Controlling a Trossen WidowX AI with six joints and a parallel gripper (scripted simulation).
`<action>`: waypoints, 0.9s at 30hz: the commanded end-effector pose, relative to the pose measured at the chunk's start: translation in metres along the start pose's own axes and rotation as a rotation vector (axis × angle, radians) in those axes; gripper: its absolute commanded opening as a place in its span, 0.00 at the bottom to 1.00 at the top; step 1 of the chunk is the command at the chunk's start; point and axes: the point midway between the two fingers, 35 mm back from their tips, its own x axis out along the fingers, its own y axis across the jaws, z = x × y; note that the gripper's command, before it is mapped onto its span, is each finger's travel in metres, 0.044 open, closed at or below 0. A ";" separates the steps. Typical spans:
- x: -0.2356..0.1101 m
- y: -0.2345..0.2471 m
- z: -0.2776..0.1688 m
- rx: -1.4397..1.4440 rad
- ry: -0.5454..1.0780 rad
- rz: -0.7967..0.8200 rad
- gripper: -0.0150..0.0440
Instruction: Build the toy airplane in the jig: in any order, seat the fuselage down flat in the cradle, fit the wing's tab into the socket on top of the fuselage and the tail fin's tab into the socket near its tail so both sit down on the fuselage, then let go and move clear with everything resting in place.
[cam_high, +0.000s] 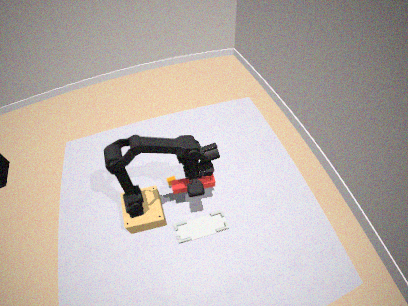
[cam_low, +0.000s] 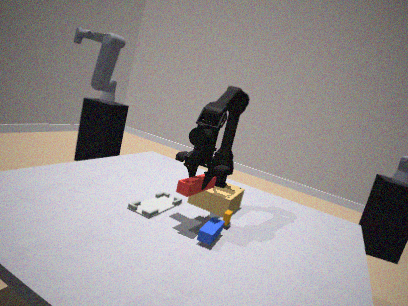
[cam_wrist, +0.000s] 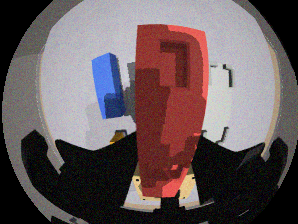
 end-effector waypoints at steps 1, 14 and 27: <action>-0.003 -0.004 0.003 -0.002 -0.010 -0.003 0.25; 0.014 -0.042 0.011 -0.052 -0.009 -0.007 0.25; 0.031 -0.082 0.010 -0.075 -0.001 -0.015 0.25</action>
